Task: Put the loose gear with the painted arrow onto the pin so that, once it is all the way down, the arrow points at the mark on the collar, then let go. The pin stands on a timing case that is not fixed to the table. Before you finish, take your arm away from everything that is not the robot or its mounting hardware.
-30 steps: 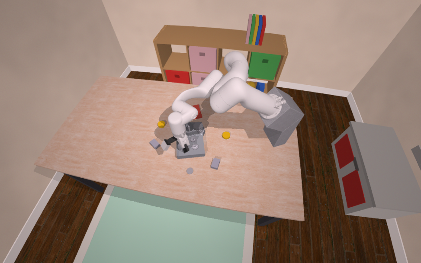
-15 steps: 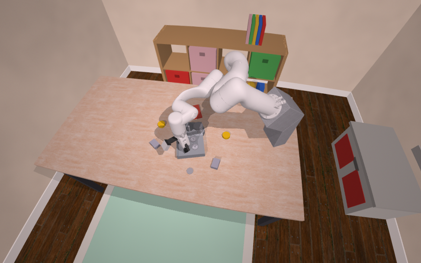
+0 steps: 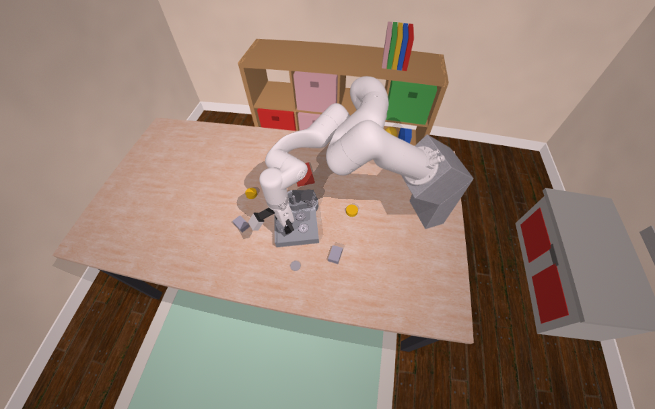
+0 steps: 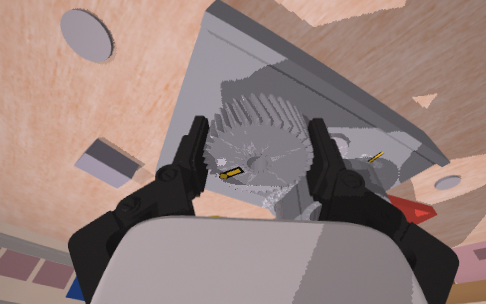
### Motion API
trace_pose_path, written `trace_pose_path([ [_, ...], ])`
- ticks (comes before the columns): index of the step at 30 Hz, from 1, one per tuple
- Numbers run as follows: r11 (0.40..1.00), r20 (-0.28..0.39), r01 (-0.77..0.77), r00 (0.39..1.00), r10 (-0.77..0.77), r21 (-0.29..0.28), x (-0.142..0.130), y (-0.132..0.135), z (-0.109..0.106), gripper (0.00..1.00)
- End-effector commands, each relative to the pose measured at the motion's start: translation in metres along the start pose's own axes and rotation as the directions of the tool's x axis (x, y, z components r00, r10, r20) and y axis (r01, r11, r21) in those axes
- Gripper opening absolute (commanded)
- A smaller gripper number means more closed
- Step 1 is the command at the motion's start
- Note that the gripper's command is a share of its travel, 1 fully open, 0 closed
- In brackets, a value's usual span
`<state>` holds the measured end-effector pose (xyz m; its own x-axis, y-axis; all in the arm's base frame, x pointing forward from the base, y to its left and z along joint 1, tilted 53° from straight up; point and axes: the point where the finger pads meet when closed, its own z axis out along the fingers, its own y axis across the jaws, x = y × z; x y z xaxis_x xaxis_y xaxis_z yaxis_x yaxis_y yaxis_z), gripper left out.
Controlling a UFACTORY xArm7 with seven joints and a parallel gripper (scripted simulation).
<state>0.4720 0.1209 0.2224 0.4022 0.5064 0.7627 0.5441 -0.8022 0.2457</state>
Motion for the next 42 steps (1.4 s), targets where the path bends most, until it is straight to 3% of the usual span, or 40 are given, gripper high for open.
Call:
trace_pose_path([
  [1, 1.000, -0.003, 0.001, 1.000, -0.001, -0.002, 0.001, 0.001, -0.012, 0.00],
  [21, 1.000, -0.003, 0.001, 1.000, -0.001, -0.002, 0.001, 0.001, -0.044, 0.00],
  [42, 1.000, -0.003, 0.001, 1.000, -0.001, -0.002, 0.001, 0.000, -0.048, 0.00],
])
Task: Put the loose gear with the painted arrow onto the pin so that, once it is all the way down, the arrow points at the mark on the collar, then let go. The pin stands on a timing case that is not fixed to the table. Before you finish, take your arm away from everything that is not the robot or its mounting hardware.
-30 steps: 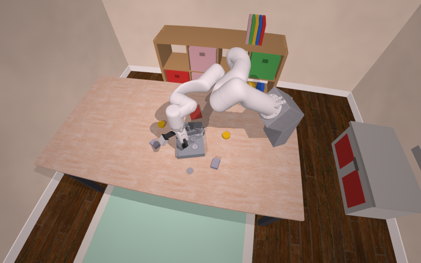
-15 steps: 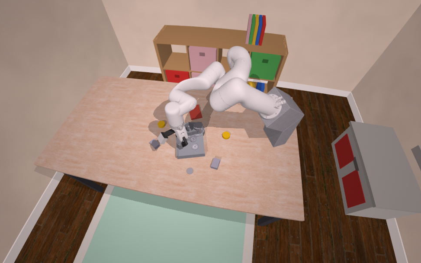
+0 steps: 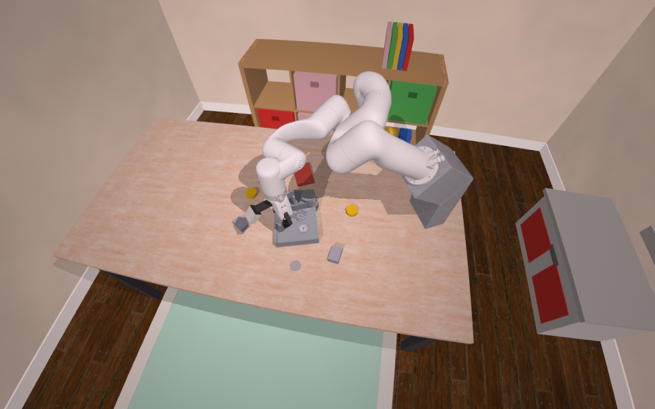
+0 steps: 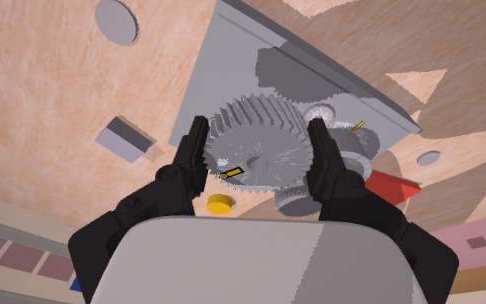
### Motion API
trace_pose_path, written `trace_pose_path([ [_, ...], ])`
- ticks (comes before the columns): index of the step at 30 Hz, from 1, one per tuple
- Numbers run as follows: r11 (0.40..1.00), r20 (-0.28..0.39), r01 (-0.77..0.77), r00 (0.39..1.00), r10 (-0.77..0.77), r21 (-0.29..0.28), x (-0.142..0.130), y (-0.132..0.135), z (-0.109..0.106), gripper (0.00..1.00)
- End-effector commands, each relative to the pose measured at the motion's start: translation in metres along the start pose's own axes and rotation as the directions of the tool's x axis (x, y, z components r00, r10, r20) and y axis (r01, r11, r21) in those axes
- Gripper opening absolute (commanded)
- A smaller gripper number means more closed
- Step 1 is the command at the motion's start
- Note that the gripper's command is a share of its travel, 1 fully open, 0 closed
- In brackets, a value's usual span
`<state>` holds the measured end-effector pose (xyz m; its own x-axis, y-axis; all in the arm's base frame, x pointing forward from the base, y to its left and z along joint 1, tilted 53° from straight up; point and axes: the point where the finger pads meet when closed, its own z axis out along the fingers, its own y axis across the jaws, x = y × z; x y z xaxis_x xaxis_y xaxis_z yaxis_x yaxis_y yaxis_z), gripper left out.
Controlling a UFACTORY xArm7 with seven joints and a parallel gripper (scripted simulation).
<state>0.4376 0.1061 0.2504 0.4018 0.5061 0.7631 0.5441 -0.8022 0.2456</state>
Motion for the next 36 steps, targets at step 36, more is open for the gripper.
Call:
trace_pose_path([
  [36, 0.998, -0.002, 0.061, 0.998, -0.061, -0.002, -0.094, 0.087, -0.001, 0.00],
])
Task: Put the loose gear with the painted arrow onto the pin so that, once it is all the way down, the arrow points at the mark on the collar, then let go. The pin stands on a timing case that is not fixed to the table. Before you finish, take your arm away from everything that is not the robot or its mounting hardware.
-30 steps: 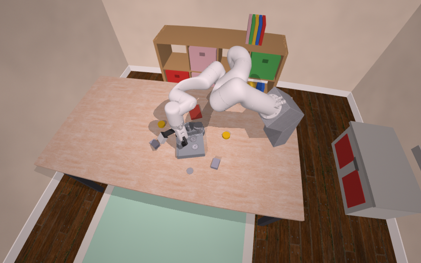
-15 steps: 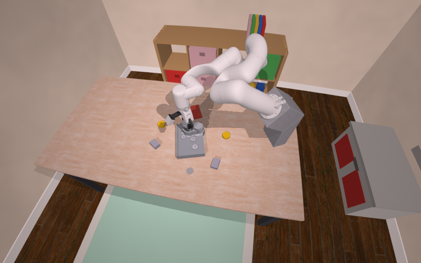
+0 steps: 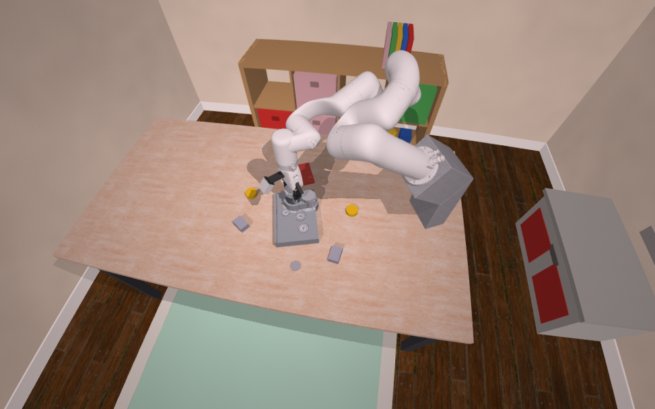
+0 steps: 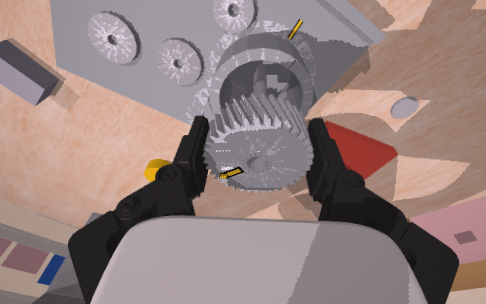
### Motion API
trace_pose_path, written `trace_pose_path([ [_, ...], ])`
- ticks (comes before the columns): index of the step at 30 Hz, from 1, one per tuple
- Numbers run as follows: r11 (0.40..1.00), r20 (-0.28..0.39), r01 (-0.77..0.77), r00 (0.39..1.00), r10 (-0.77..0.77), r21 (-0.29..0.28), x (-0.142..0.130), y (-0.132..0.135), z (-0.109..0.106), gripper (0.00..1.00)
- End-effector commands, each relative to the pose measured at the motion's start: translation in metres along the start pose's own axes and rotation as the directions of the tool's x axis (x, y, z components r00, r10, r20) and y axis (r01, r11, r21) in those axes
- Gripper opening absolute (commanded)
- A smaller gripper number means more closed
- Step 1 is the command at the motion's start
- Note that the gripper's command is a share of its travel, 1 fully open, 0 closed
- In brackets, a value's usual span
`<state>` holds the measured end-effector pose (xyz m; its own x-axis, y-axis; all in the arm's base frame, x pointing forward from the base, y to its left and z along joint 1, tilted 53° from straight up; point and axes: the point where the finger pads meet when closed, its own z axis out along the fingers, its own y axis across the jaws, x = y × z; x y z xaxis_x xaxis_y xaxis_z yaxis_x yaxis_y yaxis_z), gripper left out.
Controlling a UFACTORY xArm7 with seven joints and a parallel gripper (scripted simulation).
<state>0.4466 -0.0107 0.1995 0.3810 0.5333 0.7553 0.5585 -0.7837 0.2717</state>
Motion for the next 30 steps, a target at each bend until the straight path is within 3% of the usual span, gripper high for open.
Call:
trace_pose_path([
  [1, 1.000, 0.000, 0.026, 1.000, -0.026, -0.003, 0.0000, 0.0012, -0.0010, 0.00],
  [19, 0.971, 0.000, 0.240, 0.971, -0.240, -0.003, -0.0001, 0.0014, -0.0011, 0.00],
  [30, 0.872, 0.001, 0.490, 0.872, -0.490, -0.003, -0.0001, 0.0014, -0.0011, 0.00],
])
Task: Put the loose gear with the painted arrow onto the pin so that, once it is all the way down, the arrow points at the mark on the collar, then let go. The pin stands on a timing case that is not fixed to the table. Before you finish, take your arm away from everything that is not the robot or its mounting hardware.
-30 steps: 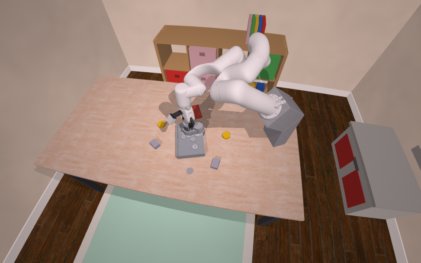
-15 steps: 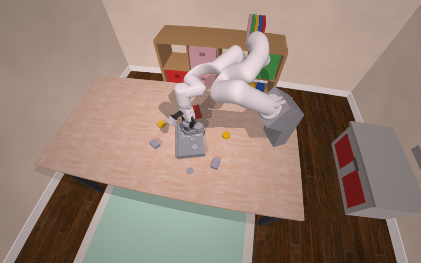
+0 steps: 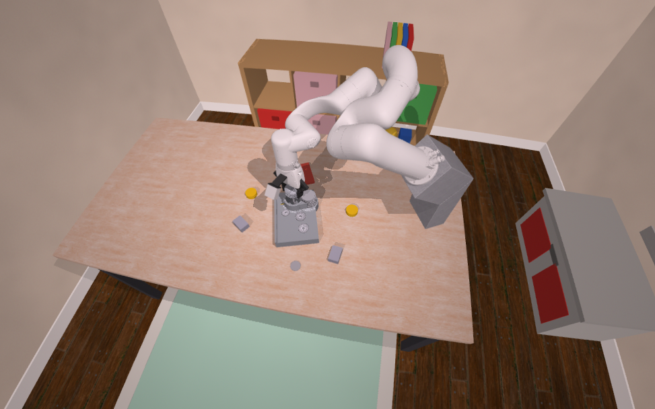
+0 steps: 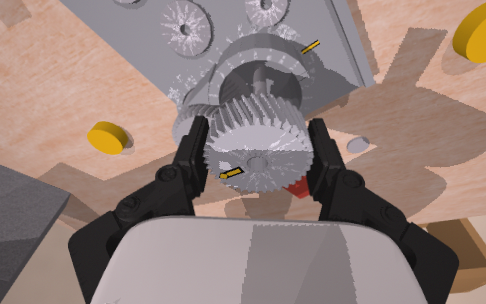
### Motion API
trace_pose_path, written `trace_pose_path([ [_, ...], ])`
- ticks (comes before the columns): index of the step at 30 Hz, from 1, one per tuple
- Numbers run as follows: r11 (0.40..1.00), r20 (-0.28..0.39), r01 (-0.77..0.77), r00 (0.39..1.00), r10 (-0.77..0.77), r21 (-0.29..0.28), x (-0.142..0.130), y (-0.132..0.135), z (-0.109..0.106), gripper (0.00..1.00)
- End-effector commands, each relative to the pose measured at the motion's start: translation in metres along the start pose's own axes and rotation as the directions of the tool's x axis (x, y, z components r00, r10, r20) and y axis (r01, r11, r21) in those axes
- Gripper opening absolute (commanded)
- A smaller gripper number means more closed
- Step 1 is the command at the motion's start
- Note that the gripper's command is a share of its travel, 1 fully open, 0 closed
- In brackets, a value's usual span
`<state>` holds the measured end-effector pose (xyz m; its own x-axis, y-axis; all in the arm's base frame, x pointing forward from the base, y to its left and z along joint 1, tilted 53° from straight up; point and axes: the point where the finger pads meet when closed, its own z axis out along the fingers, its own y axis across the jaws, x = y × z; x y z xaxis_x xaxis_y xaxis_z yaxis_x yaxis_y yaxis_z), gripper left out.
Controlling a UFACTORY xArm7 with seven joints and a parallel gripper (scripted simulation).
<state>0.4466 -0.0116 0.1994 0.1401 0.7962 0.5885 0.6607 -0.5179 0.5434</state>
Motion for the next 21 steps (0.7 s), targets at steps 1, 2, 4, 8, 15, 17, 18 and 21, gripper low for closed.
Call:
trace_pose_path([
  [1, 0.990, -0.005, 0.144, 0.990, -0.144, -0.001, 0.0001, 0.0009, -0.0009, 0.00],
  [2, 0.985, -0.005, 0.173, 0.985, -0.173, -0.001, 0.0001, 0.0009, -0.0009, 0.00],
  [4, 0.973, -0.004, 0.233, 0.973, -0.233, -0.002, 0.0001, 0.0009, -0.0009, 0.00],
  [8, 0.956, -0.004, 0.293, 0.956, -0.293, -0.002, 0.0001, 0.0009, -0.0009, 0.00],
  [15, 0.861, -0.004, 0.508, 0.861, -0.508, -0.003, 0.0001, 0.0009, -0.0009, 0.00],
  [17, 0.823, -0.004, 0.568, 0.823, -0.568, -0.003, 0.0001, 0.0009, -0.0009, 0.00],
  [18, 0.802, -0.003, 0.597, 0.802, -0.597, -0.003, 0.0001, 0.0009, -0.0009, 0.00],
  [21, 0.732, -0.003, 0.681, 0.732, -0.681, -0.004, 0.0001, 0.0009, -0.0009, 0.00],
])
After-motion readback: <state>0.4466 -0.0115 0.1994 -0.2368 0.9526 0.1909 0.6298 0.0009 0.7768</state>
